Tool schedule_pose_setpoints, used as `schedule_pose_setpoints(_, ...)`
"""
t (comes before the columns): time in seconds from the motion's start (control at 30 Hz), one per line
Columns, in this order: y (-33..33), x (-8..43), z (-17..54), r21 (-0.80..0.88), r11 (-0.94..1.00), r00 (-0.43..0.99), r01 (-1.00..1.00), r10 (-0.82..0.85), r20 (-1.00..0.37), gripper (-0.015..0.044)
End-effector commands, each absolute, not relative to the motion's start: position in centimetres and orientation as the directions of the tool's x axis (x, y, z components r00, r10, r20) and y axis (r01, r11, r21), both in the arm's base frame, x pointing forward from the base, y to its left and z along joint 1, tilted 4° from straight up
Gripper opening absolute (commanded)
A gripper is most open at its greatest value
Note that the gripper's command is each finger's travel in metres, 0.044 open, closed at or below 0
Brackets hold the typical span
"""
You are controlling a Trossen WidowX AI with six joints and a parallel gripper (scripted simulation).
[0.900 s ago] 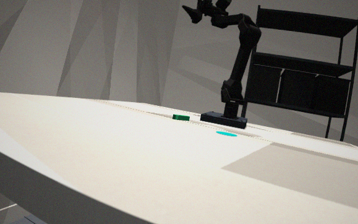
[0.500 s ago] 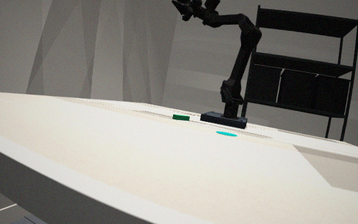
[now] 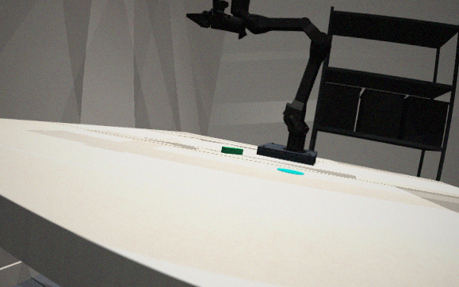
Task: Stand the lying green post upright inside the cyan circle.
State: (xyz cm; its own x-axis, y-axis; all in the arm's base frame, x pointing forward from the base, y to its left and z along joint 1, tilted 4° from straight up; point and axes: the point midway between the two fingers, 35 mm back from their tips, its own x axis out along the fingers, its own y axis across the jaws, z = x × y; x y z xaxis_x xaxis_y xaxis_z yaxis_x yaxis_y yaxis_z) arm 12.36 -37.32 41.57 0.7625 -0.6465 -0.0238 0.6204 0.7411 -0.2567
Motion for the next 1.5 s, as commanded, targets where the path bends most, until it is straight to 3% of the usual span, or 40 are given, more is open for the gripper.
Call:
schedule_pose_setpoints(0.0,-37.0,15.9,37.3,-0.110,0.790,0.773,0.603,-0.613,-0.165,0.0233)
schedule_pose_setpoints(0.4,-29.5,24.6,25.4,0.139,0.828,0.699,0.543,-0.354,-0.622,0.0233)
schedule_pose_setpoints(0.77,-18.2,25.4,17.0,0.112,0.871,0.348,0.479,-0.071,-0.935,0.0233)
schedule_pose_setpoints(0.97,-13.1,23.2,14.9,0.030,0.917,0.092,0.397,-0.007,-0.996,0.0233)
schedule_pose_setpoints(1.23,-13.0,23.2,14.6,0.027,0.919,0.084,0.393,-0.006,-0.996,0.0233)
schedule_pose_setpoints(1.47,-13.3,24.3,6.2,0.028,0.919,0.084,0.393,-0.006,-0.996,0.0233)
